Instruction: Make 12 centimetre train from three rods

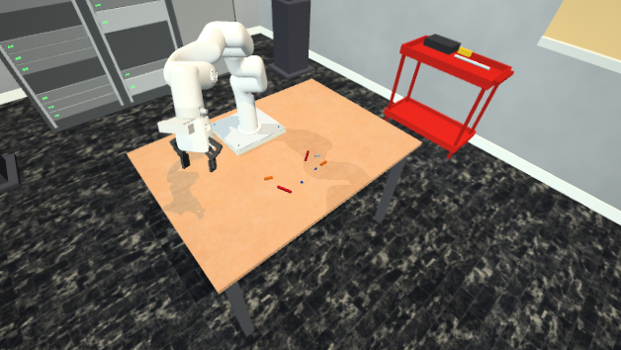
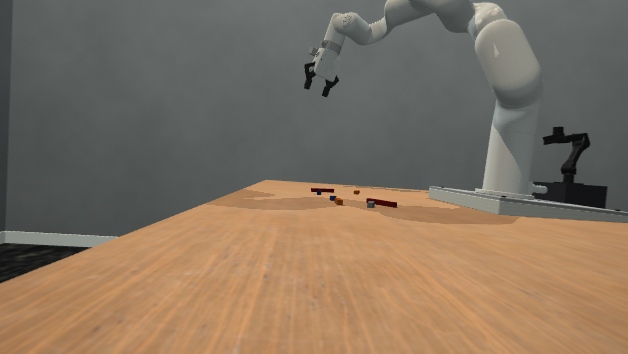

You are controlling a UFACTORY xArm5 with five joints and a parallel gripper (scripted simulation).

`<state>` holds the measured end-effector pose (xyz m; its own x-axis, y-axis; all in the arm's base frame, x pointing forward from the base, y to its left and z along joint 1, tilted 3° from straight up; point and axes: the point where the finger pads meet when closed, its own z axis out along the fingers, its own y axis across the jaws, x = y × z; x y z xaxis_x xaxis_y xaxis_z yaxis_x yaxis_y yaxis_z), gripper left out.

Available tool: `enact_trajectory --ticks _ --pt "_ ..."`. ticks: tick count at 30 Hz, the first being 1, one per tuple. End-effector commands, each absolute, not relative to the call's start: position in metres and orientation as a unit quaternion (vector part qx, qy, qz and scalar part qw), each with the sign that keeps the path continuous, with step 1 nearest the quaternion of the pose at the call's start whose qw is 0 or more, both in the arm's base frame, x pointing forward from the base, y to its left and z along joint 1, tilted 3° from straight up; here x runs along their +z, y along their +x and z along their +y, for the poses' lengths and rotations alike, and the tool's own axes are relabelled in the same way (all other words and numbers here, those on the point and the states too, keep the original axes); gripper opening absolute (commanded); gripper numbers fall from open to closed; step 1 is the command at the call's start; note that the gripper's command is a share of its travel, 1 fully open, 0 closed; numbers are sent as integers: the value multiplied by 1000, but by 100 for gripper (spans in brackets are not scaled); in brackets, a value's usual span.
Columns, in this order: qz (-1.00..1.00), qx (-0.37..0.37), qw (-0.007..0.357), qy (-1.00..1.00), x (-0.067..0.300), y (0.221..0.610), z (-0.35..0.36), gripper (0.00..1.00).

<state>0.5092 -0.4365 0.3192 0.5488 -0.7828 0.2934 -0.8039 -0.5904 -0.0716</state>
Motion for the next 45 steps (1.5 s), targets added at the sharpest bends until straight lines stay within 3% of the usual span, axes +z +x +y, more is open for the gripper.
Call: enact_trajectory --ticks 1,20,45 --pt "-451 151 36 879 322 510 -437 100" --pt "-450 150 34 880 319 513 -431 100" --pt "-432 112 -3 895 243 572 -260 100"
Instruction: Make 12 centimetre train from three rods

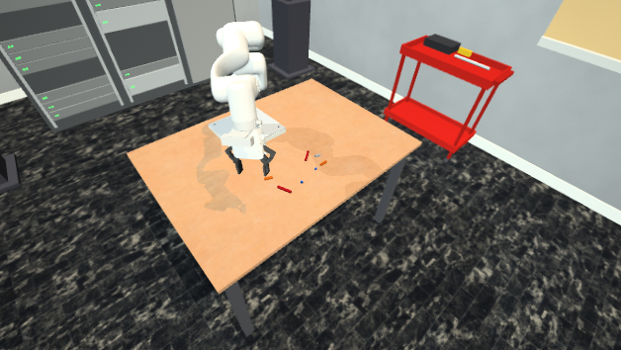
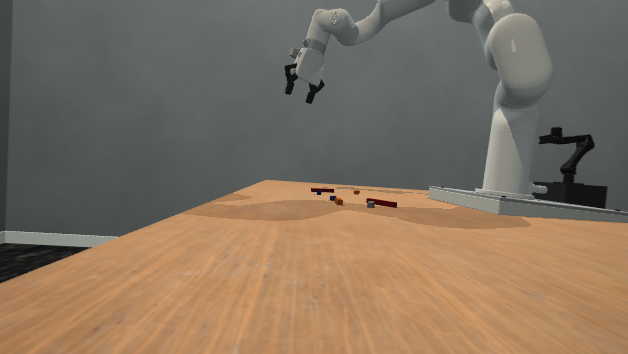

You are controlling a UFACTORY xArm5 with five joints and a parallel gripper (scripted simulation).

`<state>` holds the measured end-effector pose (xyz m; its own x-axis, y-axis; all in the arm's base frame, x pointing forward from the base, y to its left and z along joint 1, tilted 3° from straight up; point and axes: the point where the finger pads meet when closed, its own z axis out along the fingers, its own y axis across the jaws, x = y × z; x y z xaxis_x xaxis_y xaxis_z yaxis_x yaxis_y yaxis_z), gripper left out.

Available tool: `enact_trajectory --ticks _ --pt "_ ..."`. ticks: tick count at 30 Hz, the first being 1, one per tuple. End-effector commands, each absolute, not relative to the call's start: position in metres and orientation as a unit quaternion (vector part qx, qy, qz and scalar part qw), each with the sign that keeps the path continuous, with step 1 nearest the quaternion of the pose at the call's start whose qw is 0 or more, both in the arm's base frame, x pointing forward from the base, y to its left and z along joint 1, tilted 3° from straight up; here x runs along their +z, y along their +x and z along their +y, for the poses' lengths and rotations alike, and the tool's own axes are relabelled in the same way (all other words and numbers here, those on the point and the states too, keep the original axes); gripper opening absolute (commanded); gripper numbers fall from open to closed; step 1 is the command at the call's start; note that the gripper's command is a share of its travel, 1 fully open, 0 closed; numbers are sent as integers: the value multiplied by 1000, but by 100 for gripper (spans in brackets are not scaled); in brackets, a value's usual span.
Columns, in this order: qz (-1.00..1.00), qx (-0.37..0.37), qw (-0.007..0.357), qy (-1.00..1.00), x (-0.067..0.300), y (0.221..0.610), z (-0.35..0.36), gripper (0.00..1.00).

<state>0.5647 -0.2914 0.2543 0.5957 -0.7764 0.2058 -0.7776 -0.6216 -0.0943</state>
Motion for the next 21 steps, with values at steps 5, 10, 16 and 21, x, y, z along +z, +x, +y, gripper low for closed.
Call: enact_trajectory --ticks 5,10,16,21 --pt "-429 105 -6 897 232 575 -232 100" --pt "-425 95 -11 900 216 576 -195 100" --pt "-420 85 -15 903 198 573 -153 100" --pt "-416 76 -17 906 184 568 -119 100"
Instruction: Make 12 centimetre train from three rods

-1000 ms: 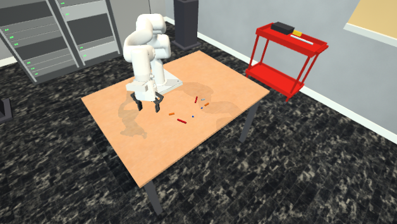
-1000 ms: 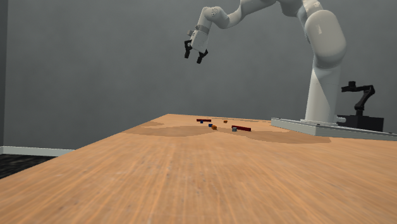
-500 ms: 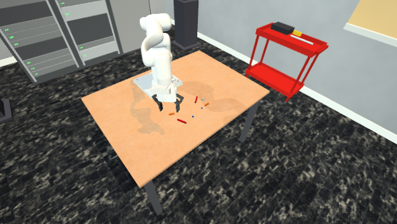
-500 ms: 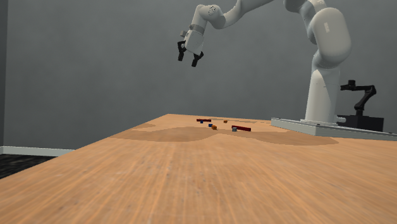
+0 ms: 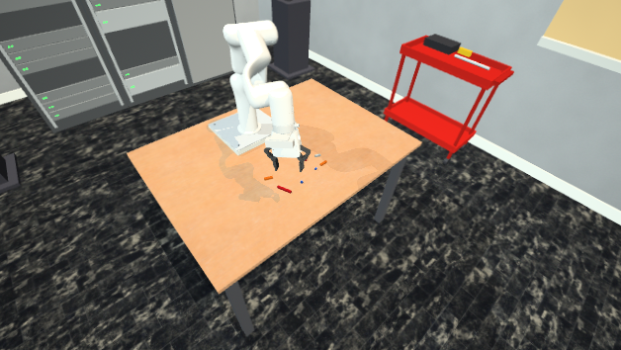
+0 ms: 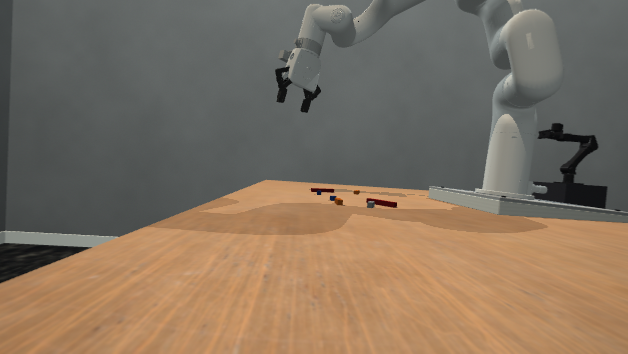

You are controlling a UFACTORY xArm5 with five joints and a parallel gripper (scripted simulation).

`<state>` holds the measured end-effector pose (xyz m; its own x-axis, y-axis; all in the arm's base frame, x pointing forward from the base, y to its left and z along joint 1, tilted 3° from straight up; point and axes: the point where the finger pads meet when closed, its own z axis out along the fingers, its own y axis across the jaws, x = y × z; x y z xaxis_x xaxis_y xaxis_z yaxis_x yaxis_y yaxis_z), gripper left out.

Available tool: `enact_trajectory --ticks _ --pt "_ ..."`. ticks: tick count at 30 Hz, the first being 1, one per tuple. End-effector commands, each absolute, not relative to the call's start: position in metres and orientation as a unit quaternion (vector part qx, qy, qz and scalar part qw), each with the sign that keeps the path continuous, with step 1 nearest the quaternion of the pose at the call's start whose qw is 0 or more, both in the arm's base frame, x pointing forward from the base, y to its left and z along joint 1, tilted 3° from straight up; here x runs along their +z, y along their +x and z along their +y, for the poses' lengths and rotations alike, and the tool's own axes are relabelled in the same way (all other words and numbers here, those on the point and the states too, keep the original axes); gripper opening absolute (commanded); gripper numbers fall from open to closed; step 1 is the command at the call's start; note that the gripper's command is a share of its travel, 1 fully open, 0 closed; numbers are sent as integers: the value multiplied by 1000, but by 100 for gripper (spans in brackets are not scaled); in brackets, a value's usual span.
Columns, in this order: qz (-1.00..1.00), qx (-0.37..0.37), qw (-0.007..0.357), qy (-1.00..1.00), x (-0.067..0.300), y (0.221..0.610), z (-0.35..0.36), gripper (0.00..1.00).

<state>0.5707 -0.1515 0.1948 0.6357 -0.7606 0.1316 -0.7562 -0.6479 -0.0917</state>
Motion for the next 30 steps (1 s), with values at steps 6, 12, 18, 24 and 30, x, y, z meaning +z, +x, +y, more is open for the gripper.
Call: enact_trajectory --ticks 6,12,18,24,30 --pt "412 -66 19 -909 168 559 -83 100" --pt "407 -55 19 -912 150 545 -44 100" --pt "402 -45 19 -914 136 531 -13 100" --pt "397 -34 17 -917 118 509 24 100" --pt "391 -23 13 -920 101 484 57 100"
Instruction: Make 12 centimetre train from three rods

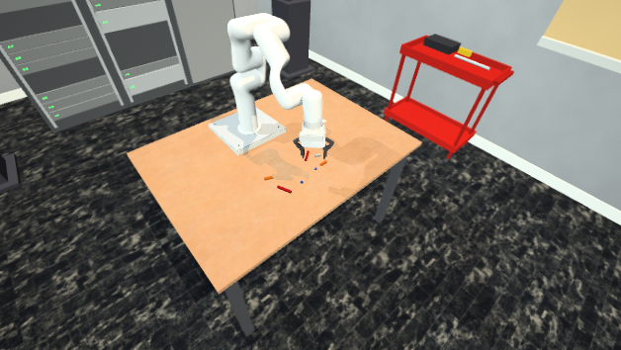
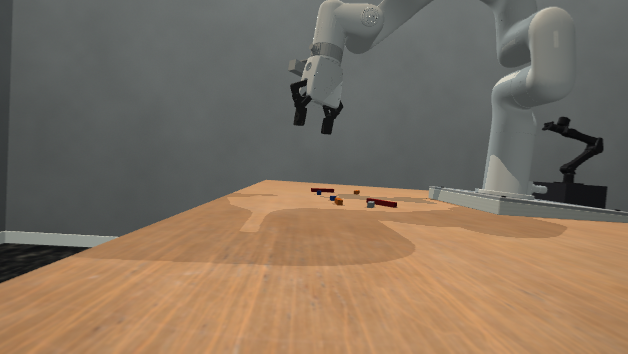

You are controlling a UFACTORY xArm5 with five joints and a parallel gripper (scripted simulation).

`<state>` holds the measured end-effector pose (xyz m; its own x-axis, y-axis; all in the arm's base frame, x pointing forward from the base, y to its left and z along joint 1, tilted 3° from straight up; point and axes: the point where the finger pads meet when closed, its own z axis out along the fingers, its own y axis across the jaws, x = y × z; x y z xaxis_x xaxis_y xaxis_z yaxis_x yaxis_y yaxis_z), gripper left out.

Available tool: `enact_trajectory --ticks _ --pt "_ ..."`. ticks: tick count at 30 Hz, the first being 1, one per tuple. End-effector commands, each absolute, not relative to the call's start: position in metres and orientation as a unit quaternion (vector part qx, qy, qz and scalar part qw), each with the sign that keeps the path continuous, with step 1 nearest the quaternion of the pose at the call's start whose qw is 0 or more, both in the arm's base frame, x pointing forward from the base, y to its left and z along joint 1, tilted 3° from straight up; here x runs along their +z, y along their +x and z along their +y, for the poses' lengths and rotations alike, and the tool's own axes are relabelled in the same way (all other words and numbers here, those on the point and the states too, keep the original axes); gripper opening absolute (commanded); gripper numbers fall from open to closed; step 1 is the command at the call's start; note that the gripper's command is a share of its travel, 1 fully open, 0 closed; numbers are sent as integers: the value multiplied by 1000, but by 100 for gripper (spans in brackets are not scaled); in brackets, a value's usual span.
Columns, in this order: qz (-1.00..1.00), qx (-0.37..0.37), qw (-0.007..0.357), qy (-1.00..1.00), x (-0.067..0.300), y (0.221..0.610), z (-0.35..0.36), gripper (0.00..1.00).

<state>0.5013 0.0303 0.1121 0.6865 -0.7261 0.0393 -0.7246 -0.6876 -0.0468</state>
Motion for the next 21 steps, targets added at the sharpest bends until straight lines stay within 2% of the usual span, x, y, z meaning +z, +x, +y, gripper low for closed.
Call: enact_trajectory --ticks 1,6,7,21 --pt "391 -22 13 -920 98 479 63 100" --pt "388 -16 10 -922 90 465 77 100" --pt "385 -12 8 -923 82 451 91 100" --pt "372 9 -8 -928 47 375 143 100"
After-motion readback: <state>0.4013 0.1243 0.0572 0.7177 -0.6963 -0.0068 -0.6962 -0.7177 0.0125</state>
